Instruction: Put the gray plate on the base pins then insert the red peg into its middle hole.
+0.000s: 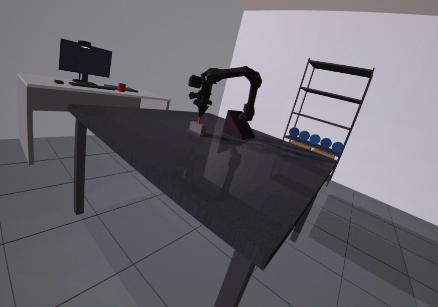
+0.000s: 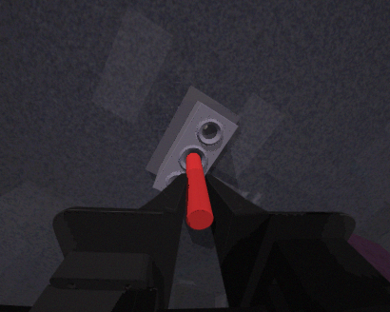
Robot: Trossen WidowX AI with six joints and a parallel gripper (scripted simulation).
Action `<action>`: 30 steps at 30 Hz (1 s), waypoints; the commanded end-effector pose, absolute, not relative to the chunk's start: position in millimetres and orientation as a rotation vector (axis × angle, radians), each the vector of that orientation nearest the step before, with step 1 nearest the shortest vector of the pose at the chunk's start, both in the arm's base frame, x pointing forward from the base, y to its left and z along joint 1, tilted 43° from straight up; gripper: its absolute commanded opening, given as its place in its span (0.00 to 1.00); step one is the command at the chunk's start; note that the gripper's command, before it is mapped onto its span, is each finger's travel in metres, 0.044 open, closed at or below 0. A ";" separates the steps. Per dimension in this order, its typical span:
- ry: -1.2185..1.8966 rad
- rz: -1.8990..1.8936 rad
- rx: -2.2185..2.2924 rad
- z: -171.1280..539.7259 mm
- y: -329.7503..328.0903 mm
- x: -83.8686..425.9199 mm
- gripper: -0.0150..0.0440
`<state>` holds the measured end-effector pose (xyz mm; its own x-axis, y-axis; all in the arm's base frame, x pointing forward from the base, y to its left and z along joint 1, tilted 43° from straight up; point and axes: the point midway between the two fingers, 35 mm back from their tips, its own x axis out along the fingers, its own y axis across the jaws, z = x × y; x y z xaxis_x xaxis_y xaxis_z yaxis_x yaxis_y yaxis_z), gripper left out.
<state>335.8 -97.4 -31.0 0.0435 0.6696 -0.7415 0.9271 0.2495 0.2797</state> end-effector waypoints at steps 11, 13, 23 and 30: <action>1.694 -0.391 1.489 -32.5 -96.2 338.6 0.25; 1.697 -0.389 1.485 -31.9 -96.3 337.0 0.25; 1.697 -0.389 1.485 -31.9 -96.3 337.0 0.43; 1.697 -0.389 1.485 -31.9 -96.3 337.0 0.51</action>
